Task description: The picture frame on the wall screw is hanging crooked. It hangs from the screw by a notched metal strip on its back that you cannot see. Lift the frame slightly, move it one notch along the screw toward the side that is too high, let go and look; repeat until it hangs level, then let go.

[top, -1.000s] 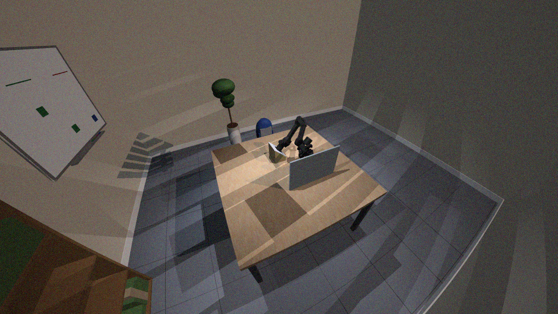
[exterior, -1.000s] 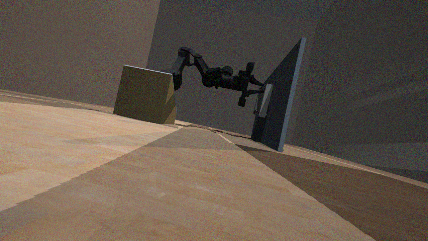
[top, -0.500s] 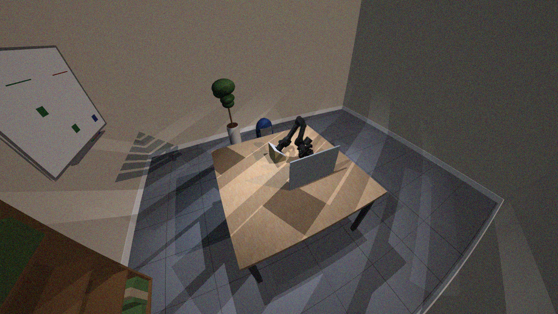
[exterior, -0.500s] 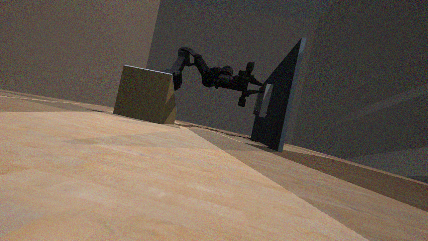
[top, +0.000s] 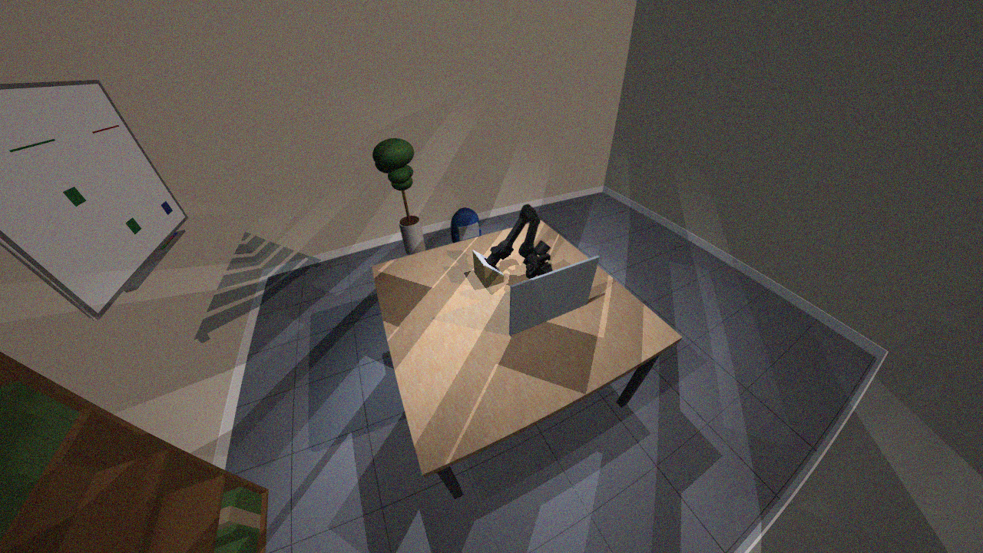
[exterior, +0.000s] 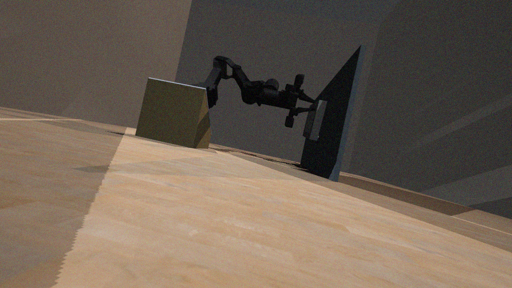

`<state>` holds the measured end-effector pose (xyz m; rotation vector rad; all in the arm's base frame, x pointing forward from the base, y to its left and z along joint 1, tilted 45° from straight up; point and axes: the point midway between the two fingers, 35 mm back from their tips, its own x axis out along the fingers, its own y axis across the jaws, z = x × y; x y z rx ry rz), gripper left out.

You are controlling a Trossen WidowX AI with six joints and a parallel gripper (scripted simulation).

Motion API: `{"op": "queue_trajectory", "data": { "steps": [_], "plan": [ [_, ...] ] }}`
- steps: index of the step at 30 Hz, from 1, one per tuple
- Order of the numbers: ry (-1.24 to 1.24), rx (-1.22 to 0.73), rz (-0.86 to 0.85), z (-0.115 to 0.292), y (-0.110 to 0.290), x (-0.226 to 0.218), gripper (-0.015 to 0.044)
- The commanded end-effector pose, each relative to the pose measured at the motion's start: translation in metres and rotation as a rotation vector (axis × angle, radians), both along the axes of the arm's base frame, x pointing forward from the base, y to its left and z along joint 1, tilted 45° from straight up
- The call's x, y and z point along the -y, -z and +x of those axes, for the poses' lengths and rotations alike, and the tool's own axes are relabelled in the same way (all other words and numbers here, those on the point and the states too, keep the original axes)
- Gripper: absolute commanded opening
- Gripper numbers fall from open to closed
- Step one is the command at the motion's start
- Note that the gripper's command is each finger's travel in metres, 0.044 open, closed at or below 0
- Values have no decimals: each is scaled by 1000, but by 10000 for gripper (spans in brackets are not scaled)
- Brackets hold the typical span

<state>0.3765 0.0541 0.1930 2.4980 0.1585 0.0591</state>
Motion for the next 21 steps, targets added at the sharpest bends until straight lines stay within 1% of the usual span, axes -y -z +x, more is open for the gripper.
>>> {"op": "queue_trajectory", "data": {
  "steps": [1,21],
  "plan": [
    [4,6,-2,0,-2,1,0],
    [4,6,-2,0,-5,0,0]
  ]
}}
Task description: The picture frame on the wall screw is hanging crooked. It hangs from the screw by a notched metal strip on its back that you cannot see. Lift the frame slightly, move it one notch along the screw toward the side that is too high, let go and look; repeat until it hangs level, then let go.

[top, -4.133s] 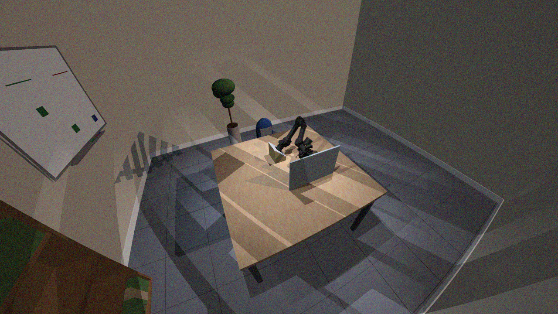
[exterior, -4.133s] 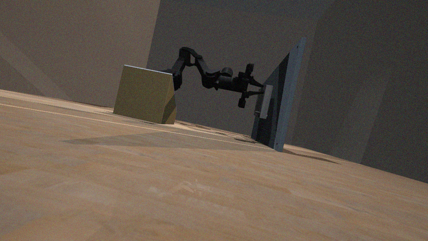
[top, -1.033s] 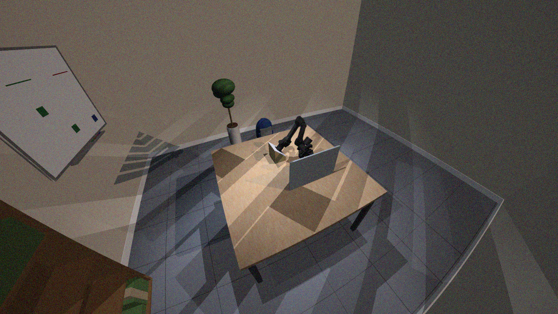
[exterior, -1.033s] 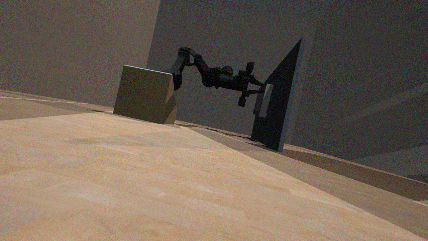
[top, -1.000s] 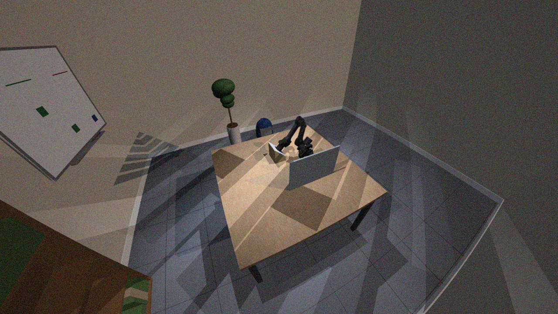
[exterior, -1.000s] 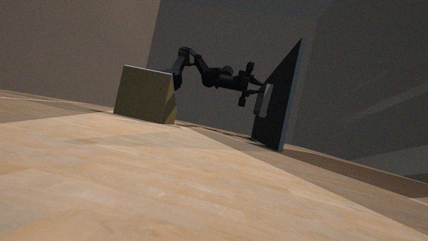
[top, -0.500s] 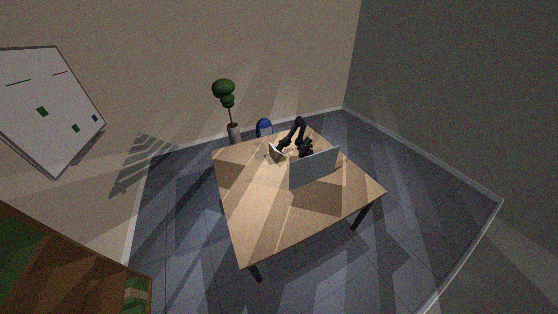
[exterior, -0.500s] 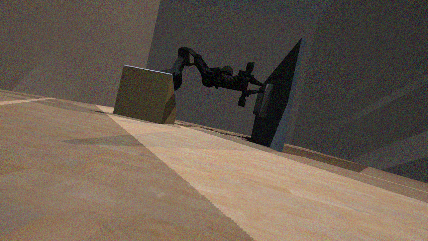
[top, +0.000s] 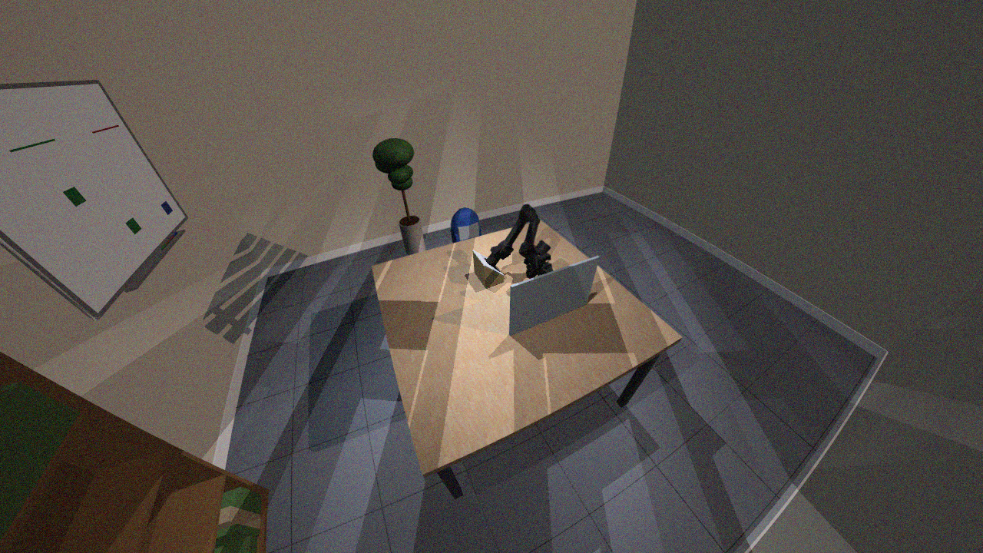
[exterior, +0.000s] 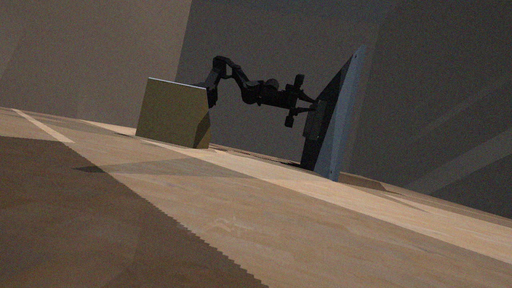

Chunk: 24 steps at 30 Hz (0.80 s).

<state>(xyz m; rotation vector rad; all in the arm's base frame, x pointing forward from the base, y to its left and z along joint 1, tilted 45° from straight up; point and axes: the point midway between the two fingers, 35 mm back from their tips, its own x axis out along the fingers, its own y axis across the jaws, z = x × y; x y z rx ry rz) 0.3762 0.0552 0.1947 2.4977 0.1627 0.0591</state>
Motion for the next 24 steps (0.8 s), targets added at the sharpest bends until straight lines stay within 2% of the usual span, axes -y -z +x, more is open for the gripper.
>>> {"op": "queue_trajectory", "data": {
  "steps": [1,24],
  "plan": [
    [7,7,-2,1,-3,1,0],
    [7,7,-2,0,-7,-1,0]
  ]
}}
